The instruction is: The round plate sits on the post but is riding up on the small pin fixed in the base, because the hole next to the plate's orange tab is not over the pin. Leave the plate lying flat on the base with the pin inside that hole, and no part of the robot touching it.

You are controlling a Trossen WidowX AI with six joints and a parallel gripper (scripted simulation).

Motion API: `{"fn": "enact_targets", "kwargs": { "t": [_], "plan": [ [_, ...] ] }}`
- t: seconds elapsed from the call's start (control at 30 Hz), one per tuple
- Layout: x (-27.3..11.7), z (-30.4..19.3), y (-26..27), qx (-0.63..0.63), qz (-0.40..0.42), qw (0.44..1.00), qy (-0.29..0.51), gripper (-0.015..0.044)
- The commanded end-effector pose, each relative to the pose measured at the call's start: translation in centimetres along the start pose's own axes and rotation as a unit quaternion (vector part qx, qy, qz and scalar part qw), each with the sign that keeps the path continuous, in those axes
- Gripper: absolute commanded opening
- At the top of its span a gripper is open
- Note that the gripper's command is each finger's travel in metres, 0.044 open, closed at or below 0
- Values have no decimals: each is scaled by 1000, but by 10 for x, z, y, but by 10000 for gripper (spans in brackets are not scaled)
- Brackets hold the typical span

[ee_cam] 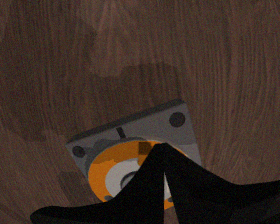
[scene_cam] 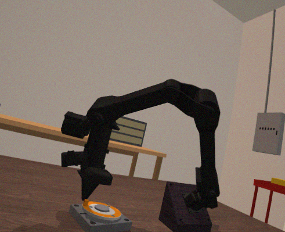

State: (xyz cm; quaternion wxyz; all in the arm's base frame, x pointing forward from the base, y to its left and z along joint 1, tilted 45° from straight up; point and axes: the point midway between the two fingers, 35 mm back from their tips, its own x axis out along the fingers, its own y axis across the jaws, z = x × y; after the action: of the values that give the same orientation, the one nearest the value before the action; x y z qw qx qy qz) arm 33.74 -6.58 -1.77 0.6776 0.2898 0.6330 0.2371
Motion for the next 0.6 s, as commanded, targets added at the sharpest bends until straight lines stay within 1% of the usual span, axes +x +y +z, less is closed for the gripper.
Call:
{"fn": "enact_targets", "kwargs": {
  "t": [0.0,0.57],
  "plan": [
    [1,2,7,0,3,1000,1,0],
    [2,3,20,0,3,1000,1,0]
  ]
}}
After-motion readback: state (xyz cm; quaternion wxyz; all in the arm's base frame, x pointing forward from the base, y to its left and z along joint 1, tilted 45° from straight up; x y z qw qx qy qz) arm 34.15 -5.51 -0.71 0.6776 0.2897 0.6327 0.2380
